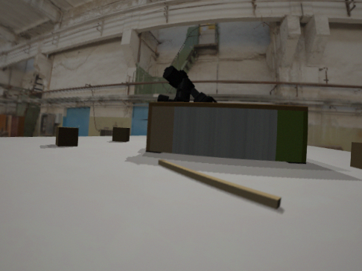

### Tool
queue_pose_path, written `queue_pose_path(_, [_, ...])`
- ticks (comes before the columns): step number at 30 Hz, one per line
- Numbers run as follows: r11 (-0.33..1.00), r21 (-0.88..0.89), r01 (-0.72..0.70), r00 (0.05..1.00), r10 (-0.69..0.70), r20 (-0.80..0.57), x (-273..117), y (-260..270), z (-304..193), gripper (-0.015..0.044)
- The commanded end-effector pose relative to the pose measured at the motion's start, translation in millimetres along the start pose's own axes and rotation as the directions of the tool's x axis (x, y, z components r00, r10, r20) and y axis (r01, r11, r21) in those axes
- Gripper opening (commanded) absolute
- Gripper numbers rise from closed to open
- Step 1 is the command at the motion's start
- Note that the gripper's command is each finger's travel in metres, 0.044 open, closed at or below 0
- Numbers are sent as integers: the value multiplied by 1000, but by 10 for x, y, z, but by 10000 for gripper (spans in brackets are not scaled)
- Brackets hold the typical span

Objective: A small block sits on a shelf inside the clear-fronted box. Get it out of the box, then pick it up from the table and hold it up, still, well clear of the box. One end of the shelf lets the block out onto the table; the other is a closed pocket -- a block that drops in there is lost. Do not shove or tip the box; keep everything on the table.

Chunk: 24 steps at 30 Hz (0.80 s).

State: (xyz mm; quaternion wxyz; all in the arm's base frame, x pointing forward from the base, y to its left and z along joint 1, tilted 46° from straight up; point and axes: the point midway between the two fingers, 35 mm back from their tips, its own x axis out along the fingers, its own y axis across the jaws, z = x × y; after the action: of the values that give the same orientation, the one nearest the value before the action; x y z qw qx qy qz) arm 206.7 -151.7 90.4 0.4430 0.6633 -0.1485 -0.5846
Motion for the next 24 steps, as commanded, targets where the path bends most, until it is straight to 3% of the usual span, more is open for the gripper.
queue_pose_path(1, [984,-180,-3,1000,5,8,-32,14,-20,0])
queue_pose_path(12, [809,-588,14,1000,3,28,-92,-15,-46,0])
queue_pose_path(24, [436,-899,40,999,6,48,-162,-39,-70,0])
